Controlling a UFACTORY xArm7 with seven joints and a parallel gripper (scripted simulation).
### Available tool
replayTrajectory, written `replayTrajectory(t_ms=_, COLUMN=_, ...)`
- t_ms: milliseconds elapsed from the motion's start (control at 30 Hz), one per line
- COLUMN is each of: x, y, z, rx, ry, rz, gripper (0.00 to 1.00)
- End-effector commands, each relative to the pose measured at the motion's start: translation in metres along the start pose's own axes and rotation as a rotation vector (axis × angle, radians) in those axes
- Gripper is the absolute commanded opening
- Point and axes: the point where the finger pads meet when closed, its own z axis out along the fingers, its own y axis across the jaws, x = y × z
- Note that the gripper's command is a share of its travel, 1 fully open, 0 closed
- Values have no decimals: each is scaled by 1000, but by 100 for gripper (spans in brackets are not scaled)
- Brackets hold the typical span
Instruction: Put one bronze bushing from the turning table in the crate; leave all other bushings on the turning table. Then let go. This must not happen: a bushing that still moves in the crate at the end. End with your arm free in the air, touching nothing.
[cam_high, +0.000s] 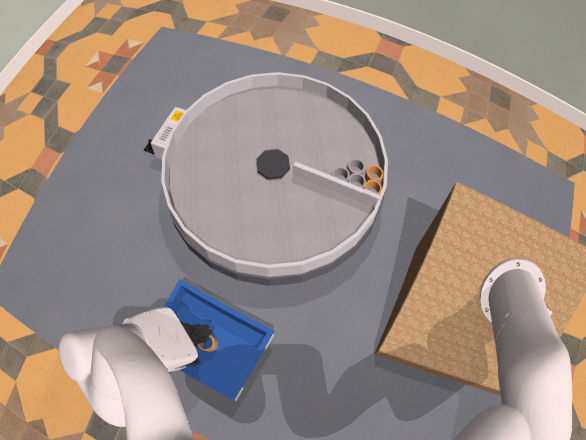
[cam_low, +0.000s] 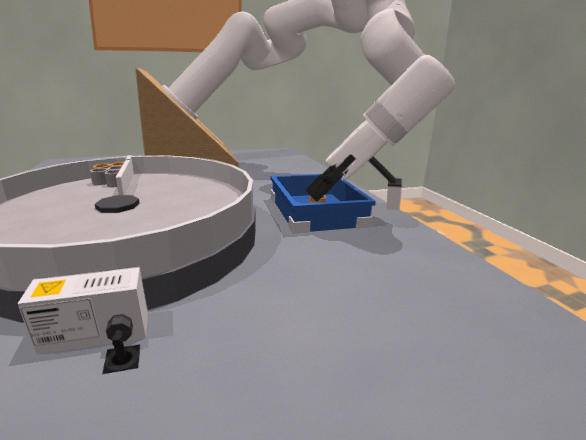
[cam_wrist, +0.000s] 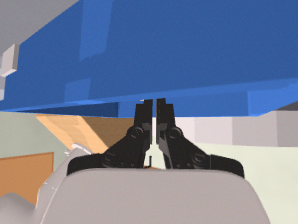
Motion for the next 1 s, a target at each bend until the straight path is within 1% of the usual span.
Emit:
replayTrajectory(t_ms=0, x=-1, y=1, z=-2, rx=-3, ry=3, rz=2, gripper=0)
replayTrajectory(t_ms=167, x=-1, y=1, z=-2, rx=-3, ry=3, rz=2, gripper=0)
replayTrajectory(t_ms=200, x=-1, y=1, z=-2, rx=-3, ry=3, rz=2, gripper=15)
replayTrajectory(t_ms=967, x=-1, y=1, z=-2, rx=-3, ry=3, rz=2, gripper=15)
